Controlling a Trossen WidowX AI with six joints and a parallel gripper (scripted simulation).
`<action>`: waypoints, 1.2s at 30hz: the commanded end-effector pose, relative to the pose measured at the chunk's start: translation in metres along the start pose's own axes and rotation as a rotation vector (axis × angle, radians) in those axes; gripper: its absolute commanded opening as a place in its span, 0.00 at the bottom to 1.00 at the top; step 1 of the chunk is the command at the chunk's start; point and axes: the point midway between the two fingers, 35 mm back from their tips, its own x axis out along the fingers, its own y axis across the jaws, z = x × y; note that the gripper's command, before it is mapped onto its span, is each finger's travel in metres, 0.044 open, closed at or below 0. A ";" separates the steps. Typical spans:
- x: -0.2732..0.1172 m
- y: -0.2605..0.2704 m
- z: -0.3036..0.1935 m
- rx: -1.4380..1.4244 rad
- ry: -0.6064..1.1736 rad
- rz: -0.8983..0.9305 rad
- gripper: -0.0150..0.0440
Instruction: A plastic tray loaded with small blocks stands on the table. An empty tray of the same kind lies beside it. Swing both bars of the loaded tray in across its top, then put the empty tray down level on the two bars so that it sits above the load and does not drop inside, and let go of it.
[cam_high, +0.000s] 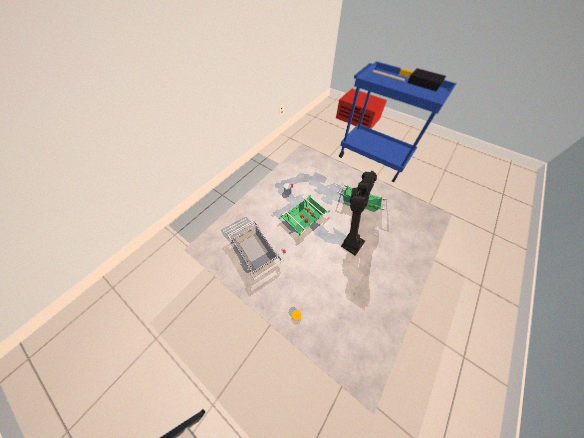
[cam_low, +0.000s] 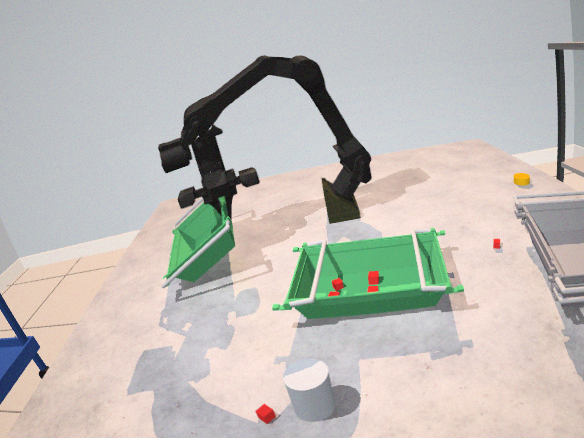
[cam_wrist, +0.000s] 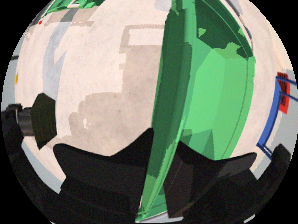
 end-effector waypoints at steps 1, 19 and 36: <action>-0.009 -0.004 0.000 -0.008 0.002 -0.031 0.25; -0.009 -0.004 0.000 -0.008 0.002 -0.031 0.25; -0.041 -0.019 0.003 -0.002 0.000 -0.041 0.25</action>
